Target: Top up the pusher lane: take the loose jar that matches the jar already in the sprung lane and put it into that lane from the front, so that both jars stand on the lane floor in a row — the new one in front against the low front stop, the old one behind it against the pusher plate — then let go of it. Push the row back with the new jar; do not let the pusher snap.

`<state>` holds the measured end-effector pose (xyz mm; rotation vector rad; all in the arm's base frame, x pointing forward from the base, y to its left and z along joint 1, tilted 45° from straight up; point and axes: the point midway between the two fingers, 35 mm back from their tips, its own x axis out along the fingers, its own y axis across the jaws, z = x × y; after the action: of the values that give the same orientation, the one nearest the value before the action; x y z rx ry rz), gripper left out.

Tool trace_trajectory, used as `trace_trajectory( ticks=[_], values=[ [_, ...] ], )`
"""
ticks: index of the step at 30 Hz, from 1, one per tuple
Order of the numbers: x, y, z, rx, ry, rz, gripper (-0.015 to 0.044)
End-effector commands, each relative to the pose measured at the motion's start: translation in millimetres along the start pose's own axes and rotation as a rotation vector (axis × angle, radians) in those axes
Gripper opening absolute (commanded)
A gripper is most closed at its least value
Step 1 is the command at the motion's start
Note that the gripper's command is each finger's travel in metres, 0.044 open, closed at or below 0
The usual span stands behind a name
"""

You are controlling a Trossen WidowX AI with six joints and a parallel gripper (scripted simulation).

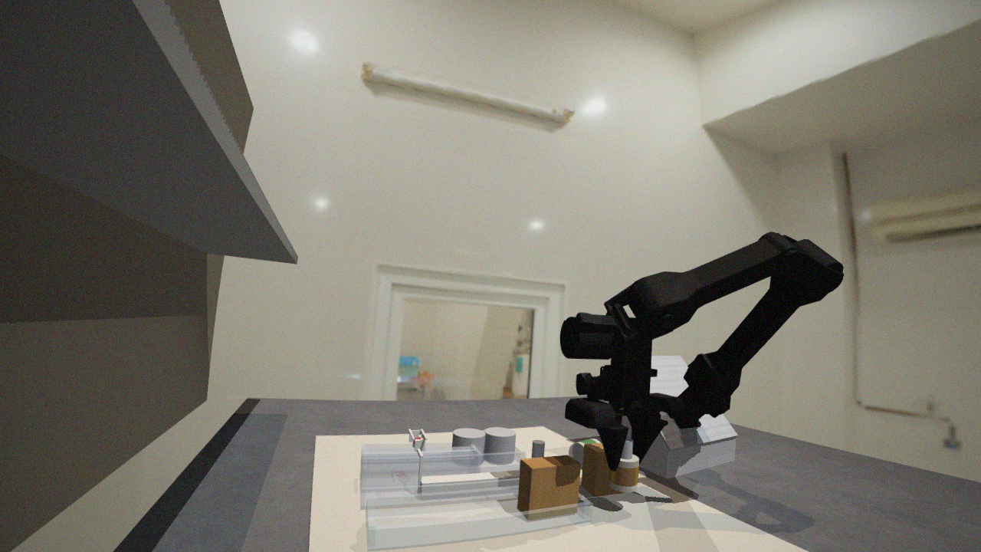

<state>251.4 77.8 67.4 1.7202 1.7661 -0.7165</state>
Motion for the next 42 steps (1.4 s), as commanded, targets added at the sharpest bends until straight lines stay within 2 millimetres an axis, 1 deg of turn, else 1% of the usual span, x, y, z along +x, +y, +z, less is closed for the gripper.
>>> trace_trajectory(
  ticks=[1,8,11,13,15,42],
  values=[
    [-21.0,1.3,2.3,-0.004,-0.007,0.005,0.0000],
    [-63.7,-3.5,2.6,-0.004,-0.001,0.003,0.0000],
    [-72.7,-5.4,2.1,-0.004,0.002,0.002,0.0000],
    [-72.5,-5.1,2.4,-0.010,0.002,0.002,0.0000],
    [-71.4,-3.5,5.2,-0.052,0.002,0.003,0.0000],
    [-44.1,24.2,64.9,-0.931,-0.003,0.004,0.0000]
  ],
)
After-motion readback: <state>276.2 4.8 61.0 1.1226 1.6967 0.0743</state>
